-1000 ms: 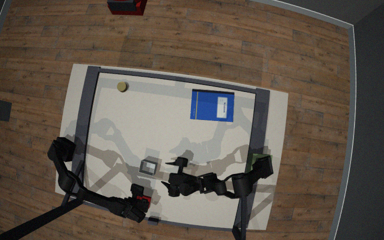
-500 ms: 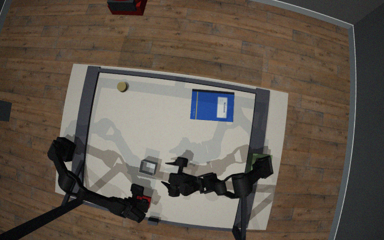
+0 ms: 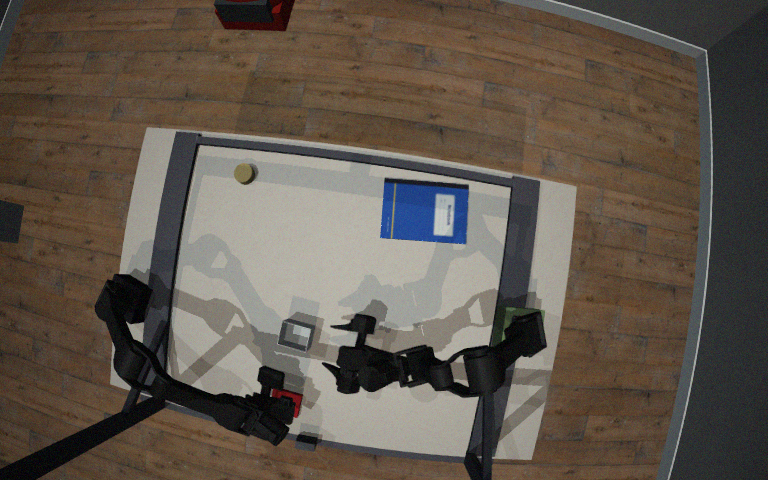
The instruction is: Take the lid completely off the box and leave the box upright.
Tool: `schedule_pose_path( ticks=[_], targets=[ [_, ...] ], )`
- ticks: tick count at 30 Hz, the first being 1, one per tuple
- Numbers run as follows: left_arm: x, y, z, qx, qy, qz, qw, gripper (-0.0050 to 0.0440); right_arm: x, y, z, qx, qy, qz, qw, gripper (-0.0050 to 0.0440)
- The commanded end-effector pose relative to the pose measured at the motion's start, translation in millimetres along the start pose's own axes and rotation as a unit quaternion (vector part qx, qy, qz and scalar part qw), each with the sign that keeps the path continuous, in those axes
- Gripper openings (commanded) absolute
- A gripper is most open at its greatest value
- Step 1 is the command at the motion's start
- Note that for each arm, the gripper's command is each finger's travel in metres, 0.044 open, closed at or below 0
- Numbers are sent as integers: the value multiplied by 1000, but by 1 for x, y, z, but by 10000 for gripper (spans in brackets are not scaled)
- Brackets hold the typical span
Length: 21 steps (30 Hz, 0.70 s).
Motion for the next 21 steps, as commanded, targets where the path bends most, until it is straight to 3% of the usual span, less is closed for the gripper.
schedule_pose_path(
  ticks=[1,3,12,21],
  targets=[
    [3,-64,-1,-4,-3,-28,1000,374,7,-2,2,3,5,-9,1000,440],
    [2,-76,-1,-4,-3,-28,1000,374,7,-2,2,3,5,-9,1000,440],
    [-3,-83,2,-5,0,-46,999,374,17,-14,-4,7,4,-22,1000,440],
    [-38,-135,17,-8,10,-155,988,374,57,-68,-27,22,-5,-75,997,440]
  ],
)
Point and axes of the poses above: on each arm, the point midway between the two fingers, 35 mm back from their tips, its own y axis out along the fingers, its own z axis across the jaws, x = y × z, the point moved 10 cm from there along -y, back along the fingers, and after that the axes turned 4 degrees about y, right-handed, at the moved point
